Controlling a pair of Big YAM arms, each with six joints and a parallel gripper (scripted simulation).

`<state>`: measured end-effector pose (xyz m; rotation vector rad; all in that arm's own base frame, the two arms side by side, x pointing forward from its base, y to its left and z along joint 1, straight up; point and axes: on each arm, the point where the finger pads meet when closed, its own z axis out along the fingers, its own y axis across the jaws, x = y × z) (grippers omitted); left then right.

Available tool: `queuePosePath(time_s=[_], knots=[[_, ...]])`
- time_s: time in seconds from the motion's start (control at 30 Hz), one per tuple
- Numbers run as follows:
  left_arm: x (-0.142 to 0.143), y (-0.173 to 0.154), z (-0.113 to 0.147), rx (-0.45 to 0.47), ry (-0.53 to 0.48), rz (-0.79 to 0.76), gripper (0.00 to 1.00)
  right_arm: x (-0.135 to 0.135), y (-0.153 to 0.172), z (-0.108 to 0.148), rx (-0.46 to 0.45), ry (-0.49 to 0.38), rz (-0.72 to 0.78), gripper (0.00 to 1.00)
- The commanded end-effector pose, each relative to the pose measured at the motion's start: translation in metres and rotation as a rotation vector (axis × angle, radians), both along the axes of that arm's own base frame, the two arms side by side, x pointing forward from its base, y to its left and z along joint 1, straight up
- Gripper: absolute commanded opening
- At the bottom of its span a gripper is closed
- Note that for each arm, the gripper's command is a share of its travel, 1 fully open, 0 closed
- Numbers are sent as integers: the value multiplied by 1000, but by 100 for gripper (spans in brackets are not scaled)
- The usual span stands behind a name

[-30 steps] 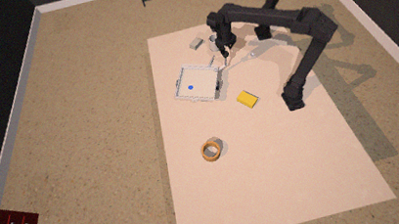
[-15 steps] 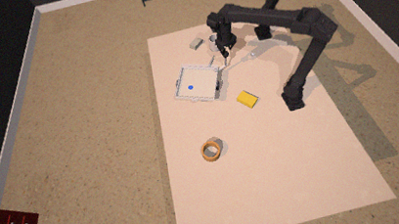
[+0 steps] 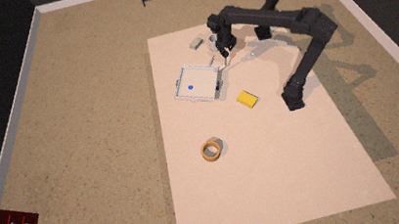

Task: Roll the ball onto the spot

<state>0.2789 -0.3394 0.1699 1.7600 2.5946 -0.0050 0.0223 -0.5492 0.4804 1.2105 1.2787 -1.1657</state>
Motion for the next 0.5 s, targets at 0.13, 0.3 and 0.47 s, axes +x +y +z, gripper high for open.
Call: queuePosePath(time_s=[0.13, 0.3, 0.47], knots=[[6, -1, -13, 7, 2, 2, 57, -5, 5, 20, -53, -17, -8, 100], [6, -1, -18, 7, 2, 1, 57, -5, 5, 20, -53, -17, -8, 100], [8, -2, -20, 1, -2, 0, 57, -5, 5, 20, -53, -17, -8, 100]])
